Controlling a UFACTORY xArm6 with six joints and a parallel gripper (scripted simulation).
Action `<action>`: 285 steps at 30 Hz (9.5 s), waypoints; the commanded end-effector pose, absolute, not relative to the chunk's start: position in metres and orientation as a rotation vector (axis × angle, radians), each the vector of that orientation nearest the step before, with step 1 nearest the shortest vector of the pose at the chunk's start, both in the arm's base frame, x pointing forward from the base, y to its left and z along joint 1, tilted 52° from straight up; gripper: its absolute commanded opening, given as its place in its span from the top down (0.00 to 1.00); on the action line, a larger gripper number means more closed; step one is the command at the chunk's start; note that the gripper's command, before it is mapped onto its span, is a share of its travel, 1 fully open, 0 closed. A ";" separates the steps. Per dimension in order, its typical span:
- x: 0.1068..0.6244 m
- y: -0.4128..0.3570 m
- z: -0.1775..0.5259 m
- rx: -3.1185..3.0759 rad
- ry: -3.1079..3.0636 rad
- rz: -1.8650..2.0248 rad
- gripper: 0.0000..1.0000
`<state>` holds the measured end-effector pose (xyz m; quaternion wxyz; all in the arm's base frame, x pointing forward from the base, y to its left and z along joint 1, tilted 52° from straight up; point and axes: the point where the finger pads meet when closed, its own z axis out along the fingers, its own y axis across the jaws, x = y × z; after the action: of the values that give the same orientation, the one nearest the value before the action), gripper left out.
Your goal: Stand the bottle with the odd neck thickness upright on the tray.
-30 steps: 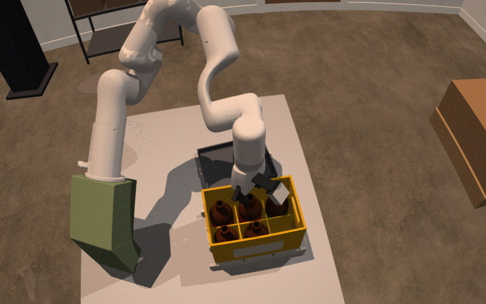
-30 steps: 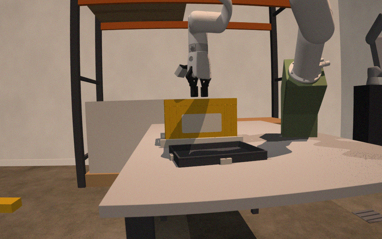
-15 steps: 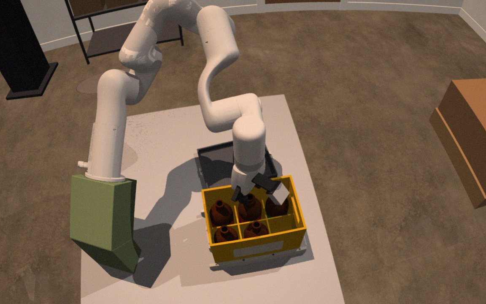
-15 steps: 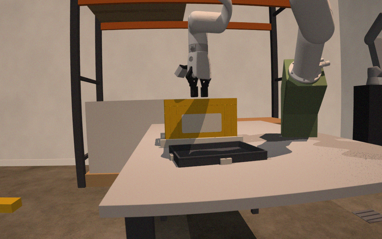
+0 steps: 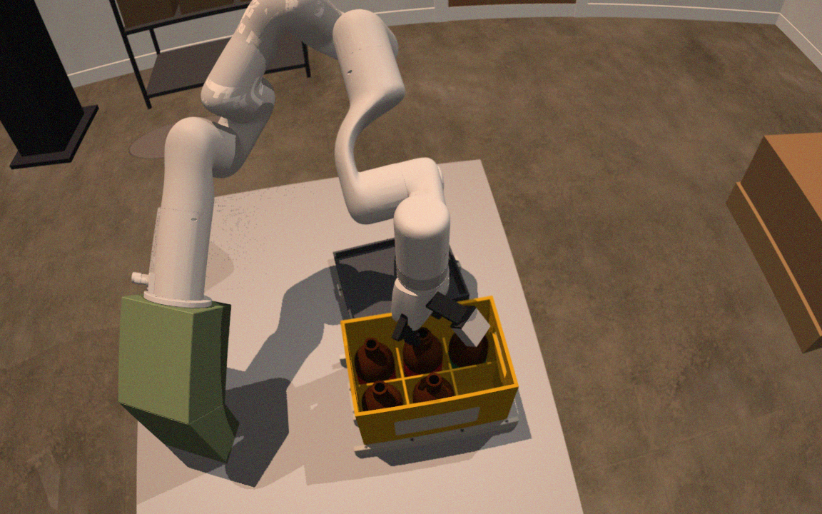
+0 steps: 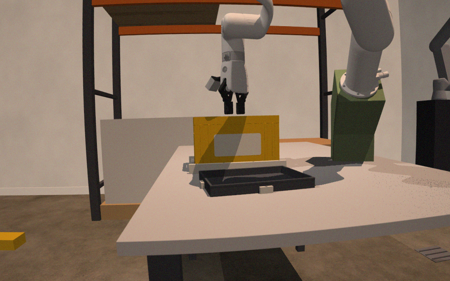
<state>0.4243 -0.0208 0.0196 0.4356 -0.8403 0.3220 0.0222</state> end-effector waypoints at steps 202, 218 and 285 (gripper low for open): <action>0.422 -0.031 0.028 -2.092 0.802 0.052 0.35; 0.415 -0.054 0.047 -2.092 0.802 0.052 0.35; 0.510 -0.121 0.005 -2.092 0.803 0.052 0.35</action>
<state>0.5088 -0.1191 0.0047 0.4353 -0.8404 0.3221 0.0221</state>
